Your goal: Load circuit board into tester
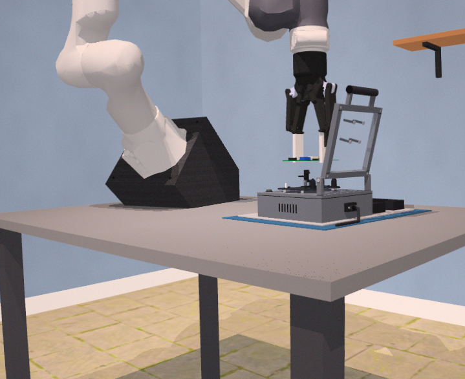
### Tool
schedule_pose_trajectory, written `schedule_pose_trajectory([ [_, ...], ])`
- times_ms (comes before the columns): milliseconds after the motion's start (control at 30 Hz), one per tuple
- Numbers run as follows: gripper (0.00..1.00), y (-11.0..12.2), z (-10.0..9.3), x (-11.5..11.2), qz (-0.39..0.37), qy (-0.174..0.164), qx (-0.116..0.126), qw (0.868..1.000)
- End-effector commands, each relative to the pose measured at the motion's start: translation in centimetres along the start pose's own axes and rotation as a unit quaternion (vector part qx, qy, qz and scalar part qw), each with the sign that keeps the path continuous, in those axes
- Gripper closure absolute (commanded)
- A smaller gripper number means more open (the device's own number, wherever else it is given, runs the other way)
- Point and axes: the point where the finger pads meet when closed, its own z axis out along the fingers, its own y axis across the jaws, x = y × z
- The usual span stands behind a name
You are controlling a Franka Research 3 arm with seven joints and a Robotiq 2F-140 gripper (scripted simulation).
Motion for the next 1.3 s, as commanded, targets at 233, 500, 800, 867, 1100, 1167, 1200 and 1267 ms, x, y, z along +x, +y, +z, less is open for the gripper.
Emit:
schedule_pose_trajectory([
  [233, 0.54, 0.08, -0.15, 0.82, -0.004, -0.002, 0.003, 1.0],
  [500, 0.54, 0.1, -0.16, 0.93, -0.004, -0.002, 0.003, 1.0],
  [800, 0.54, 0.1, -0.16, 0.93, -0.004, -0.002, 0.003, 1.0],
  [867, 0.54, 0.1, -0.16, 0.93, -0.004, -0.002, 0.003, 1.0],
  [1100, 0.54, 0.1, -0.16, 0.93, -0.004, -0.002, 0.003, 1.0],
  [1167, 0.54, 0.1, -0.16, 0.93, -0.004, -0.002, 0.003, 1.0],
  [1200, 0.54, 0.1, -0.16, 0.93, -0.004, -0.002, 0.003, 1.0],
  [1267, 0.54, 0.1, -0.16, 0.93, -0.004, -0.002, 0.003, 1.0],
])
